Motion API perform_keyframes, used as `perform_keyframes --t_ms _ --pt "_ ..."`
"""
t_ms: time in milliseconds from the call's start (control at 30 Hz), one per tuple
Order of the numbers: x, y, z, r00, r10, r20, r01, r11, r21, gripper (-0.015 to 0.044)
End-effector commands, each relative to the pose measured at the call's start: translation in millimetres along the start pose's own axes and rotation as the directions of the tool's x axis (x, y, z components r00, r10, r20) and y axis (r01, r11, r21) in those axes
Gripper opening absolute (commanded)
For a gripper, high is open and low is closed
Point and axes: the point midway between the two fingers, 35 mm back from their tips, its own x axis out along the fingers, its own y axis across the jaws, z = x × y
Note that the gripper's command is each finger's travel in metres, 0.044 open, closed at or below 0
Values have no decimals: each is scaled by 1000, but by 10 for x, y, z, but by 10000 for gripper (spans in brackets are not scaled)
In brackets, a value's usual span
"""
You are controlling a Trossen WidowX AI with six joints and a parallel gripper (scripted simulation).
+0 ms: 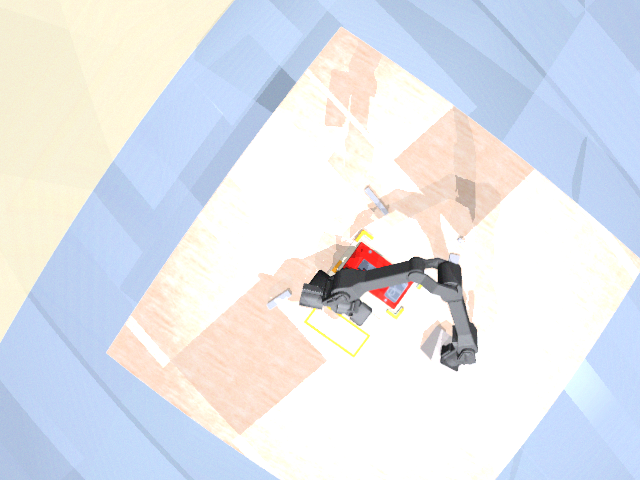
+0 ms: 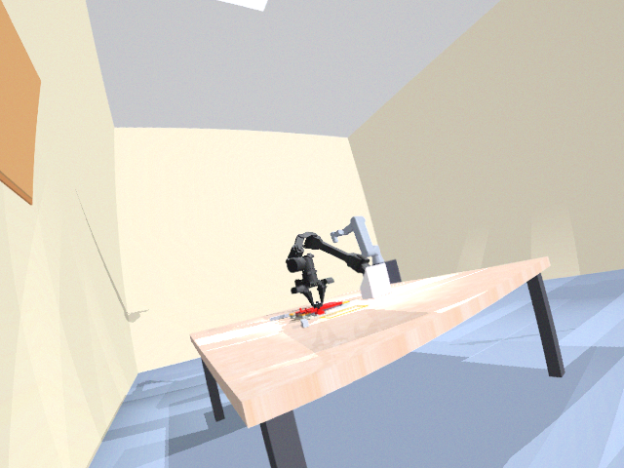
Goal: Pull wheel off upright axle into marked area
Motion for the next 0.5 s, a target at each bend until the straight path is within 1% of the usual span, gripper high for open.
perform_keyframes --t_ms 0,233,467 --pt "-235 -20 -28 999 31 -7 -31 999 -28 0" --pt "-277 -21 -29 999 32 -7 -32 999 -28 0" --pt "-615 -60 -8 999 33 -8 -33 999 -29 0"
